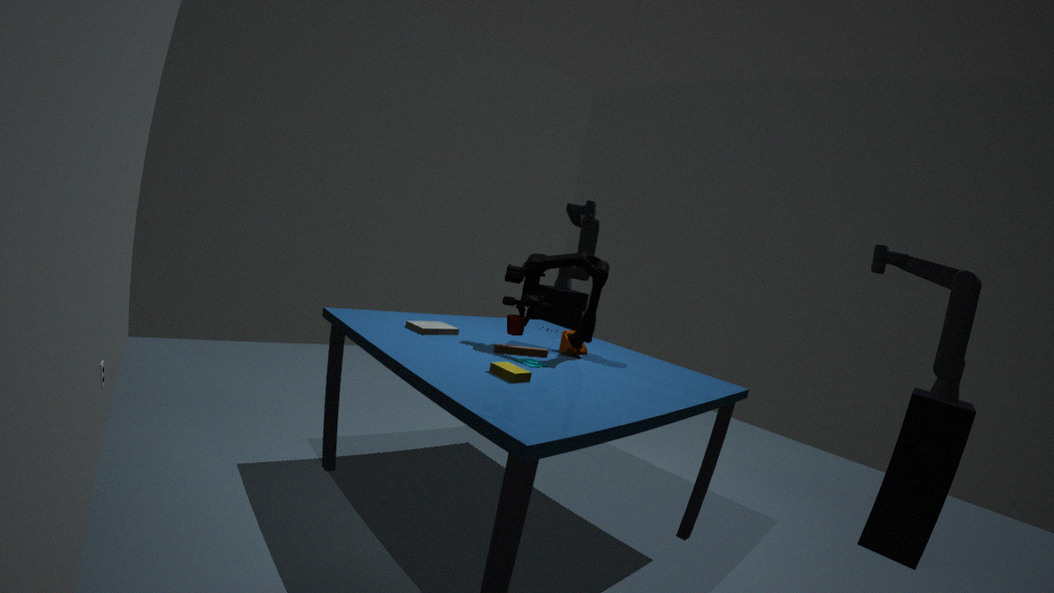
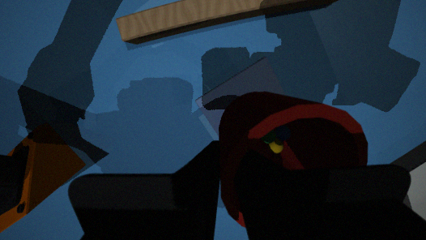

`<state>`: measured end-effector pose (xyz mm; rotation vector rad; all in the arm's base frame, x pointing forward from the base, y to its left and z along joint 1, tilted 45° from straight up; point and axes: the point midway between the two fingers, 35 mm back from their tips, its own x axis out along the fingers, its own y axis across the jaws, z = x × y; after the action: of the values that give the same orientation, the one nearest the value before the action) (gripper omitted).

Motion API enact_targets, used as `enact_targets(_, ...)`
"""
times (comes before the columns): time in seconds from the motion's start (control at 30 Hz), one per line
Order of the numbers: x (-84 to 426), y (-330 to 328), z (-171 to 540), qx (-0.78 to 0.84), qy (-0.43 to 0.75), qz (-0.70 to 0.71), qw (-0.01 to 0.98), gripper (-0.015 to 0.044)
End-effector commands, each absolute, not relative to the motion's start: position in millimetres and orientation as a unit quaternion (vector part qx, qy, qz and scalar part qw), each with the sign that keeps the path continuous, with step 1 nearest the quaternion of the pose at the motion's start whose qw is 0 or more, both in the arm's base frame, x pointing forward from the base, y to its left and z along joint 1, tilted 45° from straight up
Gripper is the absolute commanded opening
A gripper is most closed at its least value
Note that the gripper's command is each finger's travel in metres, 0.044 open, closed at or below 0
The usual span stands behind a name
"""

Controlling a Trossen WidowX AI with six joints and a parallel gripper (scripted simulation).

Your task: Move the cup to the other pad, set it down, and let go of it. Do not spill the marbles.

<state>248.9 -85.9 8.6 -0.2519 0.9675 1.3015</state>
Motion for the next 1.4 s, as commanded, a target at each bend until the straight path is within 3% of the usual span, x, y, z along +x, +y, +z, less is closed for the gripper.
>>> enact_targets(0.0, 249, -86, 9, -0.112, 0.431, 0.58, 0.682, 0.0)
enact_targets(1.37, 271, -39, 55, -0.116, 0.43, 0.581, 0.681, 0.0)
